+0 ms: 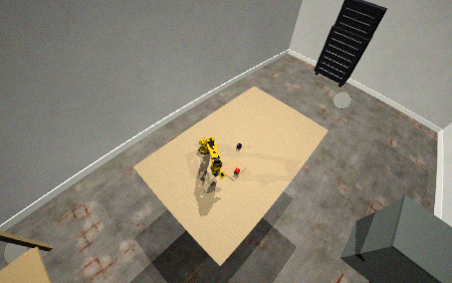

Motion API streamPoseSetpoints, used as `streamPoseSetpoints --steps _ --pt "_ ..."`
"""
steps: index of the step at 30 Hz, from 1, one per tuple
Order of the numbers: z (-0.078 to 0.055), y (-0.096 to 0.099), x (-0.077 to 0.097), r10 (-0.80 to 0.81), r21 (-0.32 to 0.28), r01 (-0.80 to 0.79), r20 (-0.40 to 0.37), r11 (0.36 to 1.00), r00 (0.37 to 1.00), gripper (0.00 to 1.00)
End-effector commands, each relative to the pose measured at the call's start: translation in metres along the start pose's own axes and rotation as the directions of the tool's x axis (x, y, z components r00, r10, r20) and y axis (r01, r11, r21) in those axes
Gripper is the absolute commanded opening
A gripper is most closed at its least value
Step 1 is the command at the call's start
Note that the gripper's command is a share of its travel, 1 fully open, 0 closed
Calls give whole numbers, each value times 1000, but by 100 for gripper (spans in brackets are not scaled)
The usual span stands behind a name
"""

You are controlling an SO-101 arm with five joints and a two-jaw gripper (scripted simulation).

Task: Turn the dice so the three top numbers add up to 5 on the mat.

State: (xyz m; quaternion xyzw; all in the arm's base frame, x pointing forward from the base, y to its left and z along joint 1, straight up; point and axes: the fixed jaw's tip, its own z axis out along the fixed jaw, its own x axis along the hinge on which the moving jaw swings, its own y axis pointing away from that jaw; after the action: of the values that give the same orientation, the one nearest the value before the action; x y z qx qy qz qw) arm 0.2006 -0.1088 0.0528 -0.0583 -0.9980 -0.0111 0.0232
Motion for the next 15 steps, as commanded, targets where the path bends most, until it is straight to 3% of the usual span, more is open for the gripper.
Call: streamPoseSetpoints --steps 1,15 --pt "-18 -2 -7 1 34 -3 82 999 997 0" --pt "-18 -2 -7 -23 36 20 81 999 996 0"
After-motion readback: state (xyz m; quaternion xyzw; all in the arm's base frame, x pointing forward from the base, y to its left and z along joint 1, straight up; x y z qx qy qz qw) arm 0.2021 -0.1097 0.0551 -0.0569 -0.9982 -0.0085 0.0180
